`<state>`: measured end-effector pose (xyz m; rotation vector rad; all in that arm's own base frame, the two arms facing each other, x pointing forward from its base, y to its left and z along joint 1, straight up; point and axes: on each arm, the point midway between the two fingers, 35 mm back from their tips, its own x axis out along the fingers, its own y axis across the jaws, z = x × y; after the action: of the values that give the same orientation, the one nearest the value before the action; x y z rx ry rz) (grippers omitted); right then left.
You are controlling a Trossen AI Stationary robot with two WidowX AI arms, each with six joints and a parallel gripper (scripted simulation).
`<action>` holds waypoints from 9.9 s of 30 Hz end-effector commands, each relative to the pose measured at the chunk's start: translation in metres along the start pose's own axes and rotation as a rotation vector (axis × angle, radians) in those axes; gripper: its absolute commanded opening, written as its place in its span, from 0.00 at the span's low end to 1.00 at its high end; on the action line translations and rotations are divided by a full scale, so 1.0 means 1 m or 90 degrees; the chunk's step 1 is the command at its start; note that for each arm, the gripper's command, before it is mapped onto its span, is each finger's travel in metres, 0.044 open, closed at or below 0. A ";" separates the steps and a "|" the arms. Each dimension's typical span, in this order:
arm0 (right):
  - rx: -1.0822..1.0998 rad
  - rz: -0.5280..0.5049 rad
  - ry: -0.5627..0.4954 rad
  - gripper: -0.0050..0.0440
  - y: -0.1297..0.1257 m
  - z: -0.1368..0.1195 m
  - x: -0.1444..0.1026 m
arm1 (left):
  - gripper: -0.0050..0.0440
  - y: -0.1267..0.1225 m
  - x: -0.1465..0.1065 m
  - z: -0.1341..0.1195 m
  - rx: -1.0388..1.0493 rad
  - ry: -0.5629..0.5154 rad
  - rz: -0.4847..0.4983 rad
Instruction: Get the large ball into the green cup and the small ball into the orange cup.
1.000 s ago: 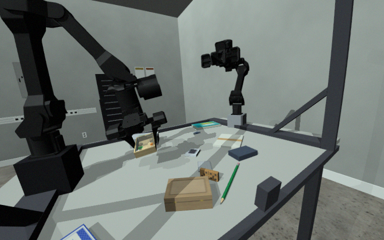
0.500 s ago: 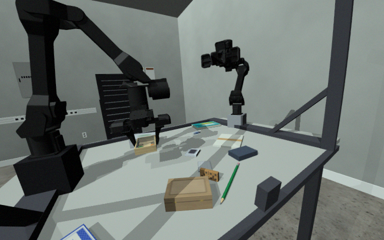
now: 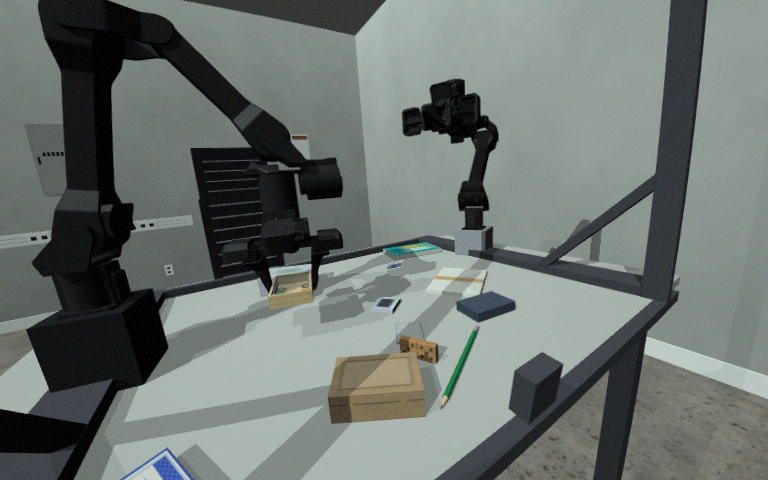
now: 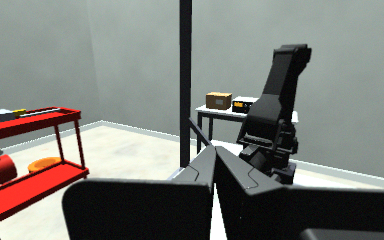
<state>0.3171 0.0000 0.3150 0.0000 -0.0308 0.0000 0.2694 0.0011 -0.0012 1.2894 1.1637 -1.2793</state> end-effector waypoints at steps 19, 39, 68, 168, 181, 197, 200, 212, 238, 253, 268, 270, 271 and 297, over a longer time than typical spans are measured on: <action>0.000 0.000 -0.012 0.00 0.000 0.008 -0.001 | 0.00 0.007 -0.006 -0.001 0.000 -0.004 0.012; 0.000 0.000 -0.012 0.00 0.000 0.008 -0.001 | 0.00 0.003 -0.006 -0.001 0.000 -0.009 0.024; 0.000 0.000 -0.012 0.00 0.000 0.008 -0.001 | 0.00 0.008 -0.009 -0.002 0.000 -0.007 0.026; 0.000 0.000 -0.012 0.00 0.000 0.008 -0.001 | 0.00 0.006 -0.004 -0.002 0.000 -0.008 0.012; 0.000 0.000 -0.012 0.00 0.000 0.008 -0.001 | 0.00 0.007 -0.006 -0.001 0.000 -0.001 0.010; 0.000 0.000 -0.012 0.00 0.000 0.008 -0.001 | 0.00 0.003 -0.006 -0.001 0.000 -0.003 0.032; 0.000 0.000 -0.012 0.00 0.000 0.008 -0.001 | 0.00 0.004 -0.006 -0.002 0.000 -0.009 0.033; 0.000 0.000 -0.012 0.00 0.000 0.008 -0.001 | 0.00 0.006 -0.006 -0.001 0.000 -0.001 0.016; 0.000 0.000 -0.012 0.00 0.000 0.008 -0.001 | 0.00 0.007 -0.006 -0.001 0.000 -0.001 0.015; 0.000 0.000 -0.012 0.00 0.000 0.008 -0.001 | 0.00 0.007 -0.005 -0.001 0.000 -0.001 0.014; 0.000 0.000 -0.012 0.00 0.000 0.008 -0.001 | 0.00 0.007 -0.005 -0.001 0.000 -0.001 0.014; 0.000 0.000 -0.012 0.00 0.000 0.008 -0.001 | 0.00 0.007 -0.005 -0.001 0.000 -0.001 0.014; 0.000 0.000 -0.012 0.00 0.000 0.008 -0.001 | 0.00 0.007 -0.006 -0.001 0.000 -0.001 0.014; 0.000 0.000 -0.012 0.00 0.000 0.008 -0.001 | 0.00 0.002 0.013 0.000 0.000 -0.002 0.006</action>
<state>0.3171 0.0000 0.3150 0.0000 -0.0308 0.0000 0.2698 0.0015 -0.0109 1.2846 1.1581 -1.2816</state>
